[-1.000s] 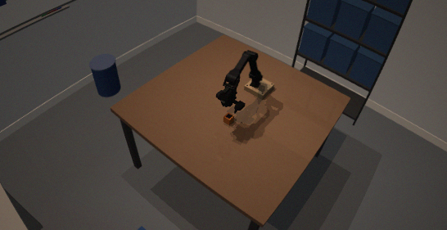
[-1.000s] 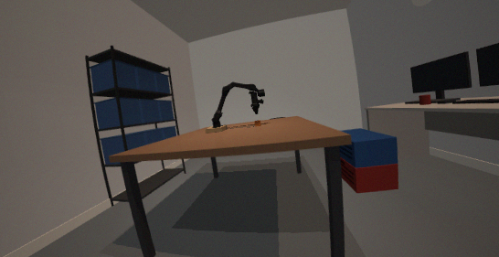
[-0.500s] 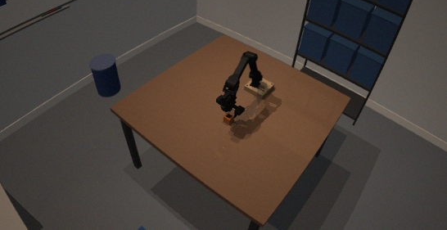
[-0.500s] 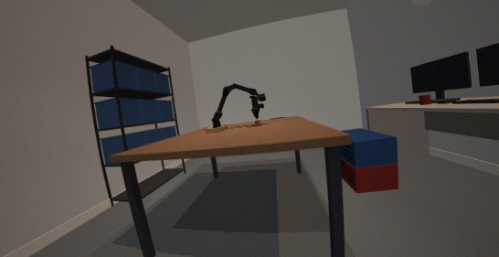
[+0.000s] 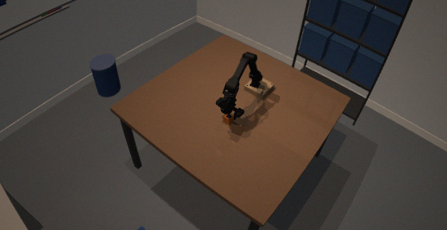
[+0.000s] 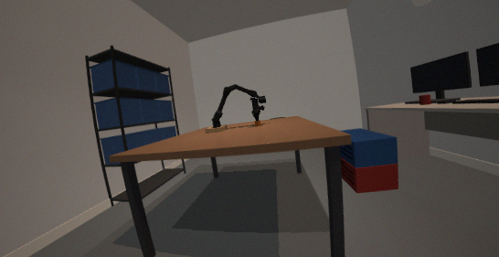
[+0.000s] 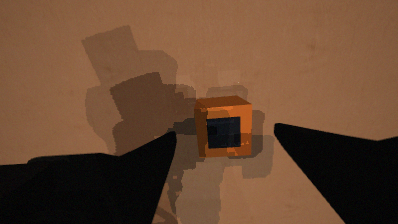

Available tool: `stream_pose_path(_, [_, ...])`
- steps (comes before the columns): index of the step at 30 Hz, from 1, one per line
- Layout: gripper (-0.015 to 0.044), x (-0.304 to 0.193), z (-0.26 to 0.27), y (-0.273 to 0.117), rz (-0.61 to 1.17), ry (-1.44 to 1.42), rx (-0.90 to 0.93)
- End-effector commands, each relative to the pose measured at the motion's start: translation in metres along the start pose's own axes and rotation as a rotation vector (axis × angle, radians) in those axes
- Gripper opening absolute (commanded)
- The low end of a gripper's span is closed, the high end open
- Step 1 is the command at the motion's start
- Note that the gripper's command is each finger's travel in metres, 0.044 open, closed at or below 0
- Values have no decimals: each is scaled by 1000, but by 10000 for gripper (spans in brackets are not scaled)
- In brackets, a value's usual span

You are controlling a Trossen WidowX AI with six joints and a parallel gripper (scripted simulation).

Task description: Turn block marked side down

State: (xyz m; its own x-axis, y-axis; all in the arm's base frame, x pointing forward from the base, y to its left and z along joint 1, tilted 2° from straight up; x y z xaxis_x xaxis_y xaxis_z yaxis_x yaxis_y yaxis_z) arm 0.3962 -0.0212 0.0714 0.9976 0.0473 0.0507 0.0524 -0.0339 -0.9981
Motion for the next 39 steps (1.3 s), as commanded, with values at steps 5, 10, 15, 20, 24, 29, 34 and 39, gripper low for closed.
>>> stream_pose_path(5, [440, -1, 1, 16, 6, 4, 6])
stream_pose_path(10, [440, -2, 1, 22, 6, 4, 6])
stream_pose_path(15, [309, -2, 1, 22, 6, 4, 6])
stream_pose_path(20, [197, -2, 1, 22, 6, 4, 6])
stream_pose_path(24, [170, -2, 1, 22, 6, 4, 6])
stream_pose_path(29, [137, -2, 1, 22, 6, 4, 6])
stream_pose_path(34, [104, -2, 1, 22, 6, 4, 6])
stream_pose_path(39, [31, -2, 1, 18, 6, 4, 6])
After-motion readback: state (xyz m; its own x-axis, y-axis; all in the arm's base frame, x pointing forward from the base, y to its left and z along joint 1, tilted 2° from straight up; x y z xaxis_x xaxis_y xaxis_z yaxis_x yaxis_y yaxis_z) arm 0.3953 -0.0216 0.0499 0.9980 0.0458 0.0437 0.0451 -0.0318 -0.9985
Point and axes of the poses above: the point midway between the two fingers, 35 mm back from their tips, its own y axis out along the fingers, its own z axis across the jaws, x = y × z, the point moved 1 cm from there along -y, back along the fingers, and after that the axes turned 14 degrees about -y, right-handed, at the moved point
